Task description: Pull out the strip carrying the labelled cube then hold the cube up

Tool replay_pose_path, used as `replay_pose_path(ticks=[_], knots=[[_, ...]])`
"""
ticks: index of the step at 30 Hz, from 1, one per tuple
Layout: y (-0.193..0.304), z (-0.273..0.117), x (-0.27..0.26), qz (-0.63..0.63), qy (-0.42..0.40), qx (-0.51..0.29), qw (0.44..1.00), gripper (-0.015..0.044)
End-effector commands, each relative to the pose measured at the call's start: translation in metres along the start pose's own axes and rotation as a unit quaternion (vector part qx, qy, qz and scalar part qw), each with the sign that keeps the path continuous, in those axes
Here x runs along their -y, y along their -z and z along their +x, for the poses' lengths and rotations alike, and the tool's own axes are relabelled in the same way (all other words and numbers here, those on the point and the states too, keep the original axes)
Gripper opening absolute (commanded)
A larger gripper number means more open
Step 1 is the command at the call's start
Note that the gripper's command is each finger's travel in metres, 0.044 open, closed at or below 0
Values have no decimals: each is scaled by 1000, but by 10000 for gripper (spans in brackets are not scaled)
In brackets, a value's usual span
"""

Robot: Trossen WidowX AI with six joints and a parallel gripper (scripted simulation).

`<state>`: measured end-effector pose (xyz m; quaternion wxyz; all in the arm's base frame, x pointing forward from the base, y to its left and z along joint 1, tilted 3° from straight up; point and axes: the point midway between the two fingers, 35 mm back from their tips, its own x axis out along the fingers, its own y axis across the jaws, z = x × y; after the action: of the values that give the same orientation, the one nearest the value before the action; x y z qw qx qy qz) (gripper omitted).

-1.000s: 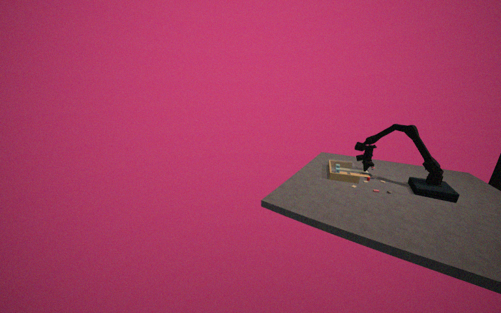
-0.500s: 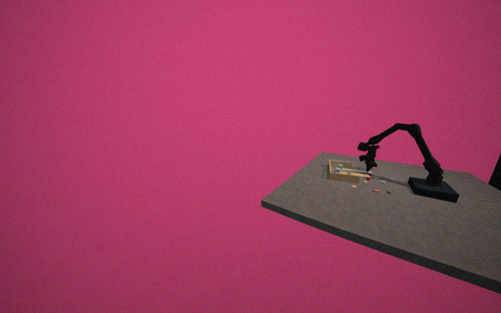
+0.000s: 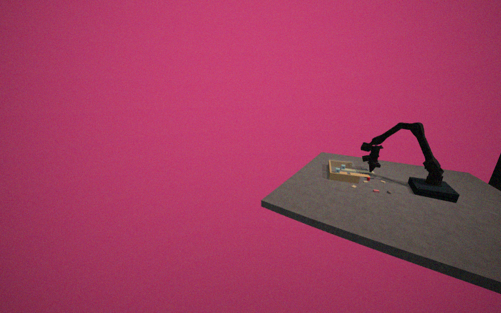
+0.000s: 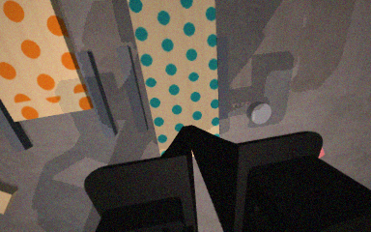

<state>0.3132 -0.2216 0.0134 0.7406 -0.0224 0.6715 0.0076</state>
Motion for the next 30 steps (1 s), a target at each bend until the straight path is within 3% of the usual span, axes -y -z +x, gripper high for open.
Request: replay_pose_path(ticks=[1,30], knots=[[13,5,0,3,-3,-11,1000,0],[57,5,0,3,-3,-13,1000,0]])
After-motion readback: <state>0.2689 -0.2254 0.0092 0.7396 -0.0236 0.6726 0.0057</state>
